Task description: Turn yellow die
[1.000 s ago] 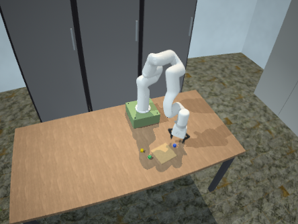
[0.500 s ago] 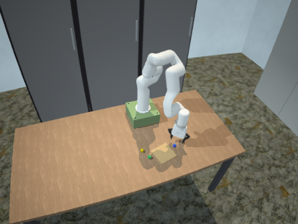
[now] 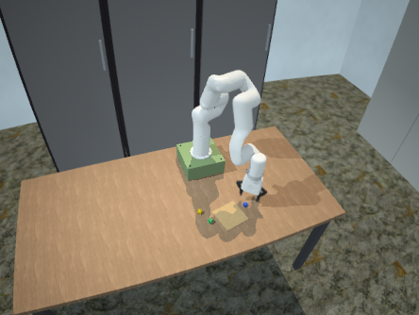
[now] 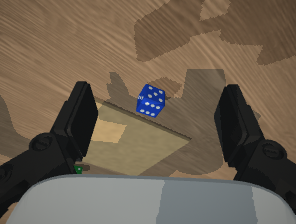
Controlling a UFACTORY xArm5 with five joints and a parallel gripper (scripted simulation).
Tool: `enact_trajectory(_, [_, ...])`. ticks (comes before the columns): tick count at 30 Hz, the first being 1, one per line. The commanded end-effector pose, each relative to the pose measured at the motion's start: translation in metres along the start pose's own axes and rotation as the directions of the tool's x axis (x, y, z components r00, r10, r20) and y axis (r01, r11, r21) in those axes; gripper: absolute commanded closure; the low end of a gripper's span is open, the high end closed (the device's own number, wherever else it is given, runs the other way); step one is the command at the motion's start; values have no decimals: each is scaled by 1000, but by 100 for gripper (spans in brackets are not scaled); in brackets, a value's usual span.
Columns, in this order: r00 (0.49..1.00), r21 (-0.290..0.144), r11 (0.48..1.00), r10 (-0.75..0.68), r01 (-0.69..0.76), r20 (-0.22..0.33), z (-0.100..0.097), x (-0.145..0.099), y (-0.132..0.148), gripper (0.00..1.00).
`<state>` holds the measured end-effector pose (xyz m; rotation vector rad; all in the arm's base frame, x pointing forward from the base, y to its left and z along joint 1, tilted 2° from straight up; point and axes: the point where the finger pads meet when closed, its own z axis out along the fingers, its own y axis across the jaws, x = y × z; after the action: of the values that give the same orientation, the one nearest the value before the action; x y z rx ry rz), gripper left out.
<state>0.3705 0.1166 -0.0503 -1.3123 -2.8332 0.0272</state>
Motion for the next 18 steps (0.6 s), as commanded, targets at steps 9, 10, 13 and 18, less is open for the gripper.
enact_trajectory(9, [1000, -3, 1000, 0, 0, 1, -16, -2, 0, 0])
enact_trajectory(10, [1000, -3, 1000, 0, 0, 1, -22, -2, 0, 0])
enact_trajectory(13, [1000, -3, 1000, 0, 0, 1, -45, -3, 0, 0])
enact_trajectory(18, [1000, -3, 1000, 0, 0, 1, -86, -4, -1, 0])
